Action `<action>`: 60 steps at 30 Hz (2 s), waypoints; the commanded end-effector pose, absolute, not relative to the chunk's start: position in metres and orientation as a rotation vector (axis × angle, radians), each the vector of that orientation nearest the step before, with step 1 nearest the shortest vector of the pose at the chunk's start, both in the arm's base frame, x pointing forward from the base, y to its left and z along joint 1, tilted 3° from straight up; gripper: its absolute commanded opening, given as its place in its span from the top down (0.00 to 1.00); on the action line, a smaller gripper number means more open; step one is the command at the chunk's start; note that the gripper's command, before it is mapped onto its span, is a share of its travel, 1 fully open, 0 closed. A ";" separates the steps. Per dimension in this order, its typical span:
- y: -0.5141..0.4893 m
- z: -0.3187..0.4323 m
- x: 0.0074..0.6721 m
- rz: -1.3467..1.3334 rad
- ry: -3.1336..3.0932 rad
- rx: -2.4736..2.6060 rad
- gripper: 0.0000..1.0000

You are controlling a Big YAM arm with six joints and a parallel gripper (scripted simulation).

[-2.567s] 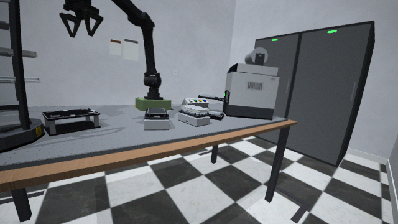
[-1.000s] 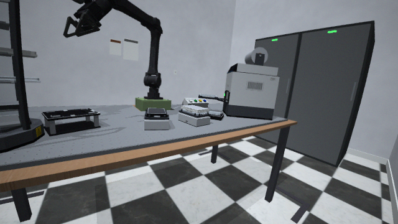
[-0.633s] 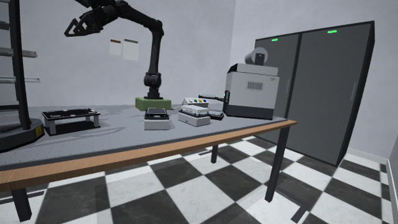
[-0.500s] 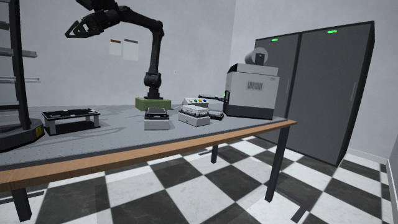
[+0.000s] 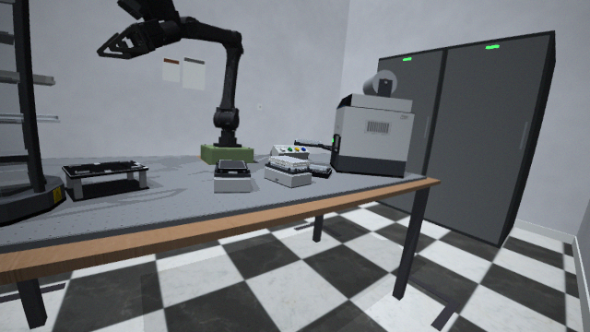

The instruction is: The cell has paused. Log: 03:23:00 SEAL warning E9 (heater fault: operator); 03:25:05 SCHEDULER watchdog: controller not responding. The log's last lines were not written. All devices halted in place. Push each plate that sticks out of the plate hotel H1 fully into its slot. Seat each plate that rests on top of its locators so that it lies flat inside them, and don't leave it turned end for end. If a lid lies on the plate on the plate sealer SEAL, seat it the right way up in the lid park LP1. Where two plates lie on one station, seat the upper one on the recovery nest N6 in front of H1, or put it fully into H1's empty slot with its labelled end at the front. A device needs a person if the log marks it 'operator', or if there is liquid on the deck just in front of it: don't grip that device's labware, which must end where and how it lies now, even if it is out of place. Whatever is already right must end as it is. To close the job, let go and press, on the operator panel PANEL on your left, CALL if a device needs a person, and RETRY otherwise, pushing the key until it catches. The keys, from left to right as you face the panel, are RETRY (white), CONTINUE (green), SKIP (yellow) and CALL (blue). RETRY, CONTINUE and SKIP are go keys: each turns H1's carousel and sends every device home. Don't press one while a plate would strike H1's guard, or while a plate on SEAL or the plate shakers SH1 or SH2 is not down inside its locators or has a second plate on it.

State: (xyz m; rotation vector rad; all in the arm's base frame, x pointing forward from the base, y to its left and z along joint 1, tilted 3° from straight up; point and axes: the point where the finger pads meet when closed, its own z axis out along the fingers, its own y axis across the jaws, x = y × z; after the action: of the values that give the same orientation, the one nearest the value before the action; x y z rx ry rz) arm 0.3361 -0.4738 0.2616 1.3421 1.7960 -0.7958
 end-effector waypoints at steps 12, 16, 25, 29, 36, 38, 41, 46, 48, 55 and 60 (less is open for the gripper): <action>-0.482 0.225 0.332 -0.807 1.771 1.344 0.14; -0.481 0.222 0.332 -0.807 1.772 1.343 0.22; -0.485 0.244 0.337 -0.808 1.734 1.327 0.36; -0.504 0.231 0.344 -0.811 1.732 1.320 0.44; -0.529 0.210 0.351 -0.814 1.718 1.313 0.58; -0.535 0.202 0.352 -0.814 1.719 1.313 0.62; -0.534 0.202 0.353 -0.814 1.720 1.312 0.66; -0.527 0.226 0.358 -0.808 1.688 1.286 0.74; -0.529 0.202 0.360 -0.805 1.725 1.301 0.78; -0.529 0.202 0.360 -0.805 1.725 1.301 0.92; -0.529 0.202 0.360 -0.805 1.725 1.301 0.98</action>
State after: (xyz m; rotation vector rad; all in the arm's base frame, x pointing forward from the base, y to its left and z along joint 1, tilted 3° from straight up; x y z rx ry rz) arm 0.3399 -0.5112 0.1717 1.3470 1.7891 -0.7989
